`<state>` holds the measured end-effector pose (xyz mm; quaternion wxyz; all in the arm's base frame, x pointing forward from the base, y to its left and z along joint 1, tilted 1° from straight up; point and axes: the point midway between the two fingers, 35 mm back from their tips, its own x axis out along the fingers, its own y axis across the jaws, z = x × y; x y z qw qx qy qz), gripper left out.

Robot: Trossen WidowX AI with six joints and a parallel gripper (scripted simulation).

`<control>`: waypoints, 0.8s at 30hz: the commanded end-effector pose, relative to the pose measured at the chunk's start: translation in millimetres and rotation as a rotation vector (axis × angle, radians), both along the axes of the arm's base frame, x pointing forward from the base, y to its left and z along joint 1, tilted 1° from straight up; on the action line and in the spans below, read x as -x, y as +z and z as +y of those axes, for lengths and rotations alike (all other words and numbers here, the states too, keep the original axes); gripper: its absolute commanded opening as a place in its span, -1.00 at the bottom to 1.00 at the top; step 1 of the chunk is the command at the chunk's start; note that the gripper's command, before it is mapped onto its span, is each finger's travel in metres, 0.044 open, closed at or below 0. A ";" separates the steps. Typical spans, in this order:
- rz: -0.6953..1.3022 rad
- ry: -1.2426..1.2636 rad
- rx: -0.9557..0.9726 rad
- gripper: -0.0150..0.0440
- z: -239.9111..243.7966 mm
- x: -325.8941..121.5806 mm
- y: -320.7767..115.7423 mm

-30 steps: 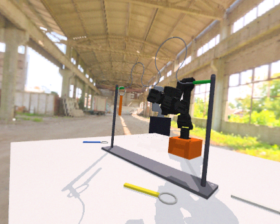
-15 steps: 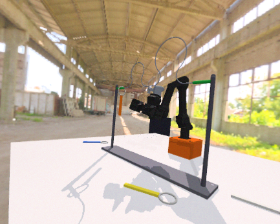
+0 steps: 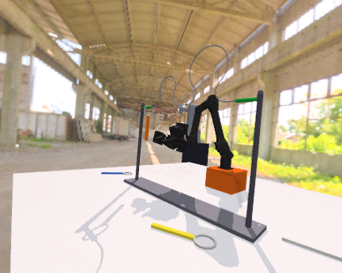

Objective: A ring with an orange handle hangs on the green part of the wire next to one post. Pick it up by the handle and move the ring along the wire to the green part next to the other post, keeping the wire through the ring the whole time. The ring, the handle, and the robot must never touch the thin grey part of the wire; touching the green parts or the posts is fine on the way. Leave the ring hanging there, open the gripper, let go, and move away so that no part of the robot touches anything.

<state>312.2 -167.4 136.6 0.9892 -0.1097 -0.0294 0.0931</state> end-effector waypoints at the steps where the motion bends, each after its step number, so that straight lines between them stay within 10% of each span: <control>1: 0.020 -0.065 -0.028 0.05 -33.7 25.4 -13.9; 11: 0.040 -0.185 -0.074 0.05 -82.0 79.0 -35.9; 24: 0.036 -0.181 -0.164 0.05 -80.6 38.6 6.9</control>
